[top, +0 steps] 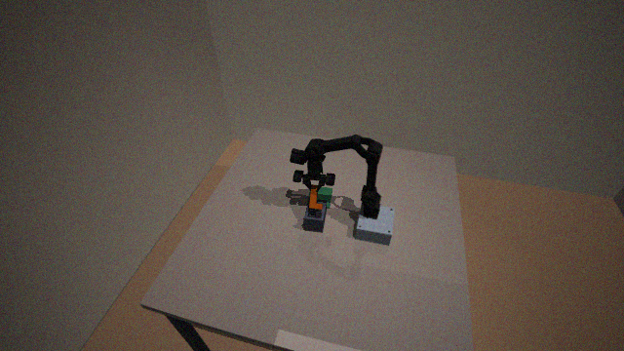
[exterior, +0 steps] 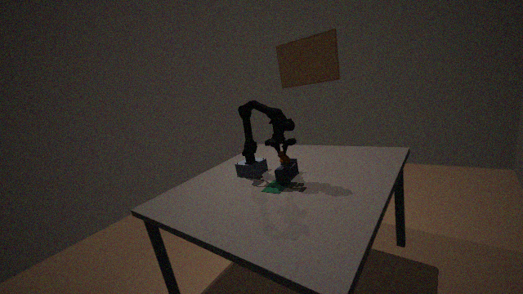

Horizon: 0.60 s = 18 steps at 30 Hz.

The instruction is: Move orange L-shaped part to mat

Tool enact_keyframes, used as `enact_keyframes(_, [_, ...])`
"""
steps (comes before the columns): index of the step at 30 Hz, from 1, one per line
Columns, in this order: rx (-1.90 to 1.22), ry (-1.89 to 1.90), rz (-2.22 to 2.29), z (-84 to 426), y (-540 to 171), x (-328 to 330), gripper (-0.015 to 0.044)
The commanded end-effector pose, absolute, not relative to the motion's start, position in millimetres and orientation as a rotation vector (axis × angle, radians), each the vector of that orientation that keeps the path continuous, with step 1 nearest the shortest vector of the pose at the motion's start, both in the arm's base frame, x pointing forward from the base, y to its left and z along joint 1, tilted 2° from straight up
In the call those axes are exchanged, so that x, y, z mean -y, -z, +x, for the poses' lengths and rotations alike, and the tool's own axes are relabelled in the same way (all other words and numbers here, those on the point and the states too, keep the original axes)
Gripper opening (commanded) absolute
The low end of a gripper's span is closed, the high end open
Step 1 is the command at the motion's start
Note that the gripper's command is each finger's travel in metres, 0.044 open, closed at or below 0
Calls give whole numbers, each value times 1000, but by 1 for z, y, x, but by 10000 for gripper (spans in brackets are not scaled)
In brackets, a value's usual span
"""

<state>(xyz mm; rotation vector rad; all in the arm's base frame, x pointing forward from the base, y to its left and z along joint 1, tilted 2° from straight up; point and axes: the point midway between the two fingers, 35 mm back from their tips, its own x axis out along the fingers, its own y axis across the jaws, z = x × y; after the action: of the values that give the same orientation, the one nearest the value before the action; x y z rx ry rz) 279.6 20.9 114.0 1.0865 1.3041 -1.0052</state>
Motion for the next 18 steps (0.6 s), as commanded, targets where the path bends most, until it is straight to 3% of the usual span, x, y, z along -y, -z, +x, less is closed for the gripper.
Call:
enact_keyframes(1, [-1307, 1002, 1087, 282, -112, -5, 0])
enact_keyframes(18, [-1303, 1005, 1082, 290, -110, 65, 0])
